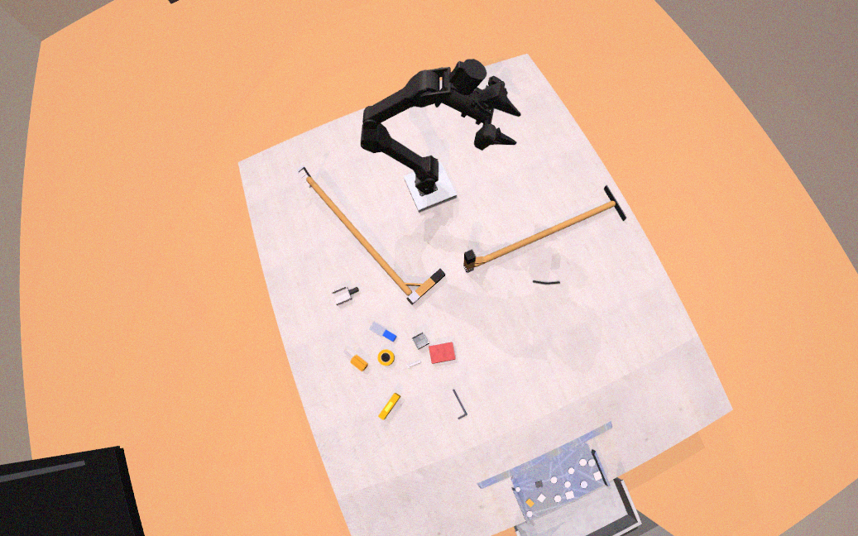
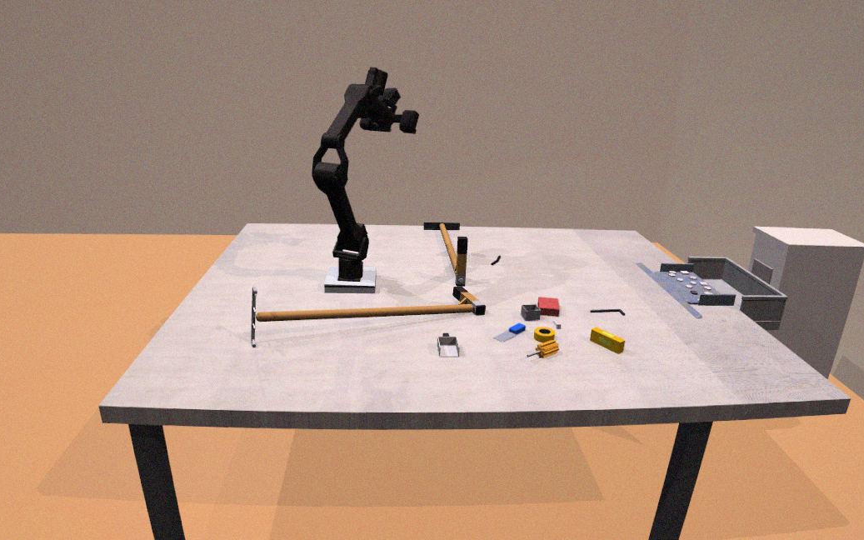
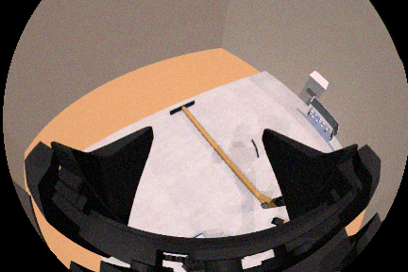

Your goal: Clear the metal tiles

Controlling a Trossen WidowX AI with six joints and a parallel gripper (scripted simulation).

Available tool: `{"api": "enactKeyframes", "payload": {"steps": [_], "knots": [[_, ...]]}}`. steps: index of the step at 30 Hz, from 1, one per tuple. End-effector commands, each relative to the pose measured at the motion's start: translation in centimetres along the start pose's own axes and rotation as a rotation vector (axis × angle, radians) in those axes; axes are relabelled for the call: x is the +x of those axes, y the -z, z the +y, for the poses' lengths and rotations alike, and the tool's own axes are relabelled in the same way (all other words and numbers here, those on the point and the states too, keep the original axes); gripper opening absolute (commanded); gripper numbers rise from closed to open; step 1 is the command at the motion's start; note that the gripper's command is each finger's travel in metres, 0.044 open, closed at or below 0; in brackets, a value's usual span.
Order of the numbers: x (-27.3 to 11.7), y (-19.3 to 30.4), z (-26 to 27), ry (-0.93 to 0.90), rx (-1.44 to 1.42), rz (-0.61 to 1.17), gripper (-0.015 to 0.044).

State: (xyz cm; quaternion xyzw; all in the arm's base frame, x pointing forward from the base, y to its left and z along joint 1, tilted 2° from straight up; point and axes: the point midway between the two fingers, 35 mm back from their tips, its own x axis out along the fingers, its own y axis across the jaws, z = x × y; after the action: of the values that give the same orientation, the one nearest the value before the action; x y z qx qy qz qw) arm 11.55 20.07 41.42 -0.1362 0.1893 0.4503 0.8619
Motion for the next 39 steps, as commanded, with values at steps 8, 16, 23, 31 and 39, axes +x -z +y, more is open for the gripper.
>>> {"api": "enactKeyframes", "payload": {"steps": [8, 16, 23, 31, 39], "knots": [[-0.7, 0.4, 2.7, -0.116, -0.017, -0.017, 0.044], [-0.7, 0.4, 2.7, -0.116, -0.017, -0.017, 0.044], [-0.7, 0.4, 2.7, -0.116, -0.017, -0.017, 0.044], [-0.7, 0.4, 2.7, -0.116, -0.017, -0.017, 0.044], [-0.6, 0.3, 2.6, -0.114, -0.017, -0.017, 0.044]]}}
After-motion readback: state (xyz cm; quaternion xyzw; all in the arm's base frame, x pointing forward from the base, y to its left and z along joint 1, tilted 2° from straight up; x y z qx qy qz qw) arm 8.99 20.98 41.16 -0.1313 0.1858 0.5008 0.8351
